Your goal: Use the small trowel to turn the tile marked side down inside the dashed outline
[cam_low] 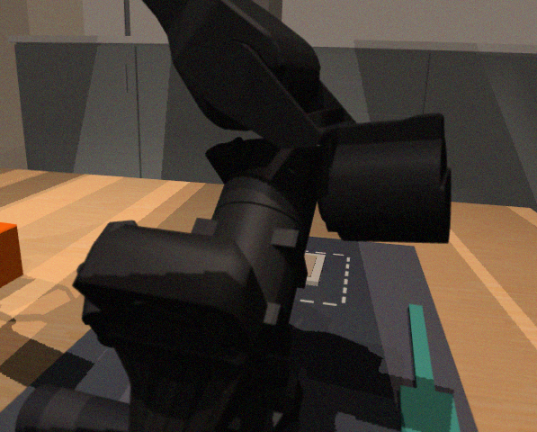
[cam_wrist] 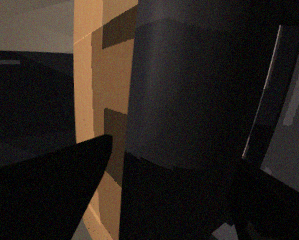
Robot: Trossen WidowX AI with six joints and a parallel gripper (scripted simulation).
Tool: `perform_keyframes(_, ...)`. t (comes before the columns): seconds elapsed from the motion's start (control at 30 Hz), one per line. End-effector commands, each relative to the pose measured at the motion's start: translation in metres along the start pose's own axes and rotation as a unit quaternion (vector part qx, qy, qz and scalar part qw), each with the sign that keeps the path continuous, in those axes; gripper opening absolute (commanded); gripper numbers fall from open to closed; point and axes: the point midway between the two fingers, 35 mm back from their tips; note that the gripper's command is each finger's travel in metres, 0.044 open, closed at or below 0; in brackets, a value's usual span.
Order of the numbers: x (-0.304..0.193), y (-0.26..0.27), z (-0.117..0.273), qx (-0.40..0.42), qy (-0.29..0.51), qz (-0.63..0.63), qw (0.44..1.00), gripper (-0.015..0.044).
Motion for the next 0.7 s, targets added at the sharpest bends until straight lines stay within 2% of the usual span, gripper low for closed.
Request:
perform_keyframes(0.0,0.0,0.001,0.001,0.003,-0.001,-0.002,1.0,0.03)
perform_keyframes(0.23,-0.001,-0.001,0.054,-0.002,0.0,0.0,1.0,0.03)
perform_keyframes(0.4,0.001,0.001,0.062,-0.002,0.0,0.0,1.0,0.03)
perform_keyframes(0.67,0.068,0.052,0.12,-0.003,0.003,-0.008,1.0,0.03)
Point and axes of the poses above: the point midway between the two fingers, 35 mm back from their tips, its own z axis back along the fingers, its own y axis across the jaws, x = y × z, and after that the axes turned 11 degrees about z, right-handed
